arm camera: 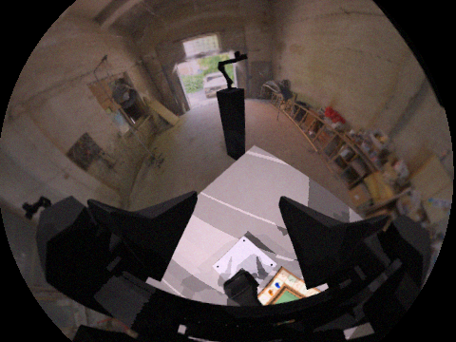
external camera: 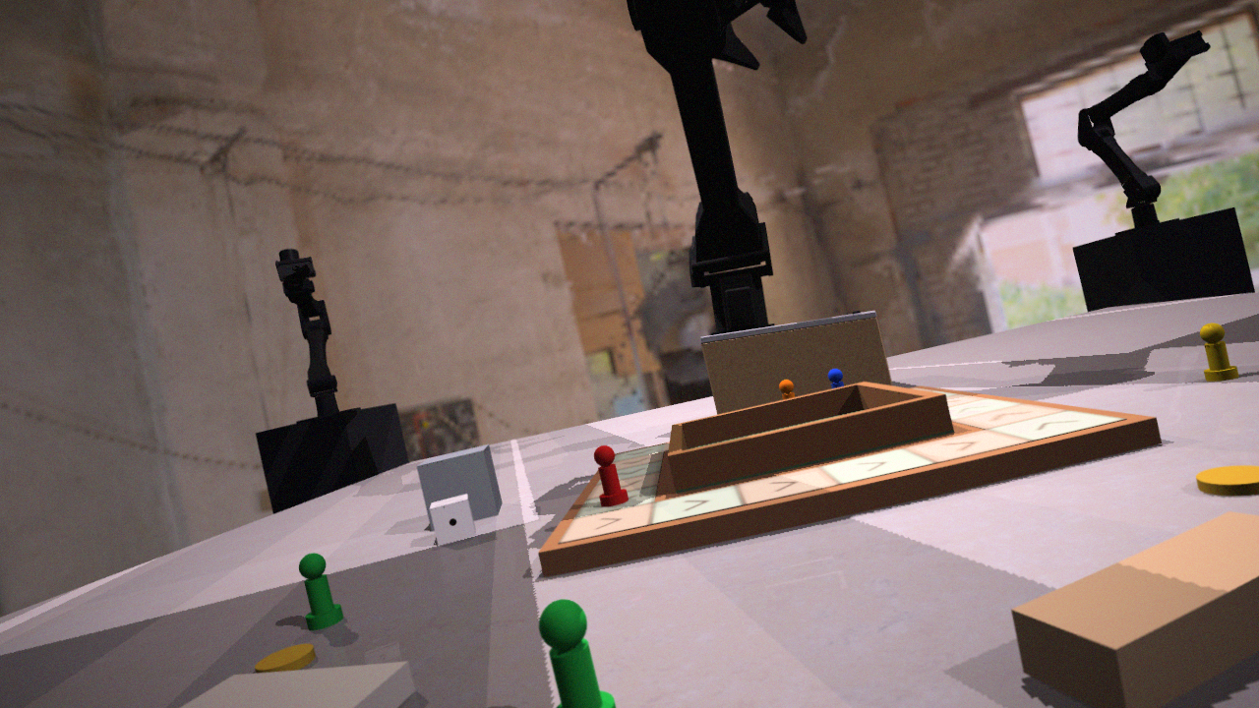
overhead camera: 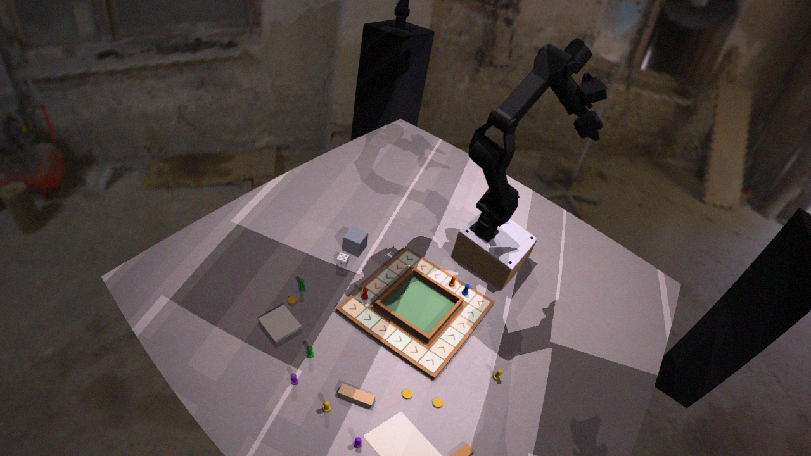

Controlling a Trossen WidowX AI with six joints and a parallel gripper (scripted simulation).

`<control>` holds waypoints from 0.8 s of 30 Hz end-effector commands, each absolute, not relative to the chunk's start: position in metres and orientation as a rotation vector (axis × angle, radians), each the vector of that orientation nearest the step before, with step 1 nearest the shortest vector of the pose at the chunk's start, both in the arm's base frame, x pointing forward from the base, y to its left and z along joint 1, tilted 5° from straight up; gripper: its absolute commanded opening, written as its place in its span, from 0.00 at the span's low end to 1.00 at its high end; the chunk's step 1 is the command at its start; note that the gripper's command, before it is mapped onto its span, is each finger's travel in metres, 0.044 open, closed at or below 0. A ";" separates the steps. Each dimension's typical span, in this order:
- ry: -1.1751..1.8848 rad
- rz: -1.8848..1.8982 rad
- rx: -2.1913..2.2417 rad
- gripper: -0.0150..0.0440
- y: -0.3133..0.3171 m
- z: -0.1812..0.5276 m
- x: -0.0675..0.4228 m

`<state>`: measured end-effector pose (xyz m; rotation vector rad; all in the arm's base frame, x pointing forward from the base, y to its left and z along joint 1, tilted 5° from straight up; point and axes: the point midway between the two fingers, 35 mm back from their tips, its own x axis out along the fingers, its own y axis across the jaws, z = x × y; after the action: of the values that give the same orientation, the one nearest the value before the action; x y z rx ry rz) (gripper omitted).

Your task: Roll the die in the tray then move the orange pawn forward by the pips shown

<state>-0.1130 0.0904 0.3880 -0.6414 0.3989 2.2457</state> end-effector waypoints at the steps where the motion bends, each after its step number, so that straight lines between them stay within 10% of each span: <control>1: 0.397 2.240 -0.643 0.89 0.091 0.388 -0.113; 5: 0.373 2.117 -0.678 0.72 0.110 0.382 -0.117; 24: 0.481 1.425 -0.905 0.72 0.255 0.324 -0.037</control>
<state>-0.0669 0.2309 0.3405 -0.8615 0.4260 1.5445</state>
